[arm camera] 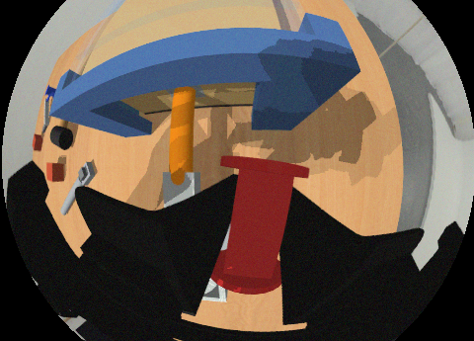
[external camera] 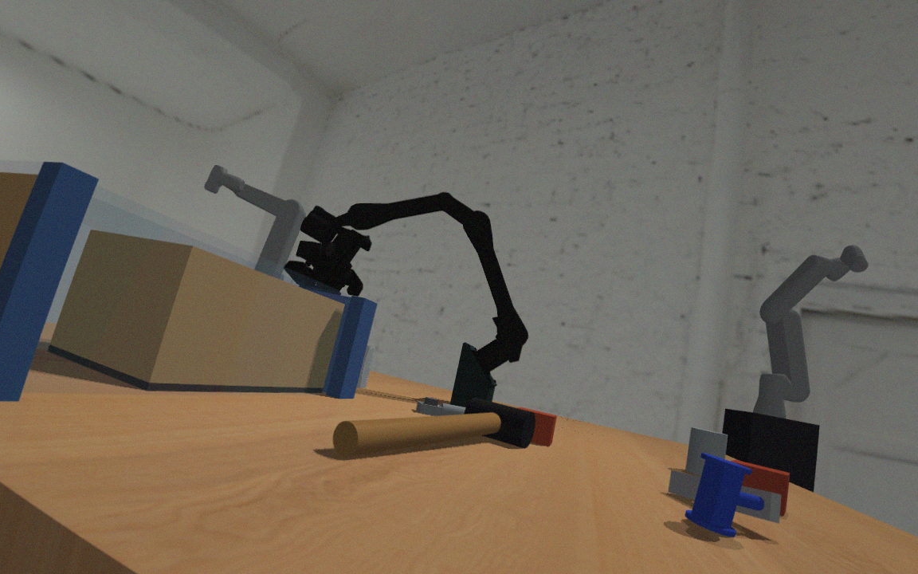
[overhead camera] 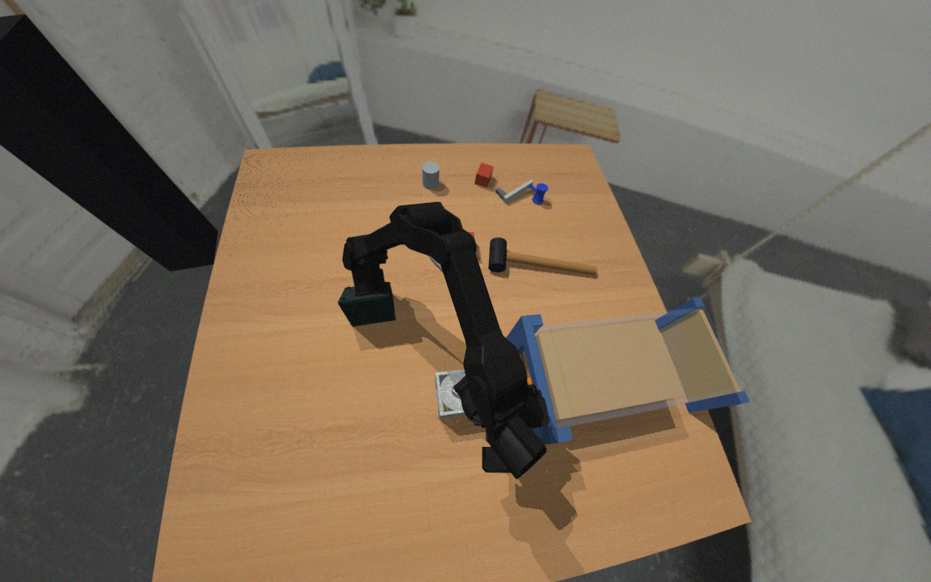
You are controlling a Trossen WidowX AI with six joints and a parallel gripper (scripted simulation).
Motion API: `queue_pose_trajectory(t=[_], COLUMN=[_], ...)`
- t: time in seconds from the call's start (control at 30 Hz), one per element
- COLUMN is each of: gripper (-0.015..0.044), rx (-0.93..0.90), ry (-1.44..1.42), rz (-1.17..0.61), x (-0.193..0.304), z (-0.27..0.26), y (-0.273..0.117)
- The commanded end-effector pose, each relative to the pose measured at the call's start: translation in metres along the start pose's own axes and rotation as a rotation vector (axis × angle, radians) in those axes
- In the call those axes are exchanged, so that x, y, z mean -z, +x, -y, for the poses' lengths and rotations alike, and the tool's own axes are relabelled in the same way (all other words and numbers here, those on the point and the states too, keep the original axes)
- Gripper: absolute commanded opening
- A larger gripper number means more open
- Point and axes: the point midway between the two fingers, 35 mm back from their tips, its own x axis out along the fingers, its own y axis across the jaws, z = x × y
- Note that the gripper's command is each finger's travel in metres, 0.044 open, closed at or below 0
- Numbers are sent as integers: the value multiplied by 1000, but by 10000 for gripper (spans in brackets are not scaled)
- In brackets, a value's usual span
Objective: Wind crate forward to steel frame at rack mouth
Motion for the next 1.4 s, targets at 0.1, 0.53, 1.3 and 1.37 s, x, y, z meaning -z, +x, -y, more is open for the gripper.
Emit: queue_pose_trajectory(t=[0.1,0.53,1.3,1.37], gripper=[0,0,0,0], rx=[-26,-28,-31,-31], ry=[8,8,9,9], rz=[5,5,4,4], x=[-7,-12,-13,-13], z=[-18,-35,-69,-72], y=[4,6,7,7])
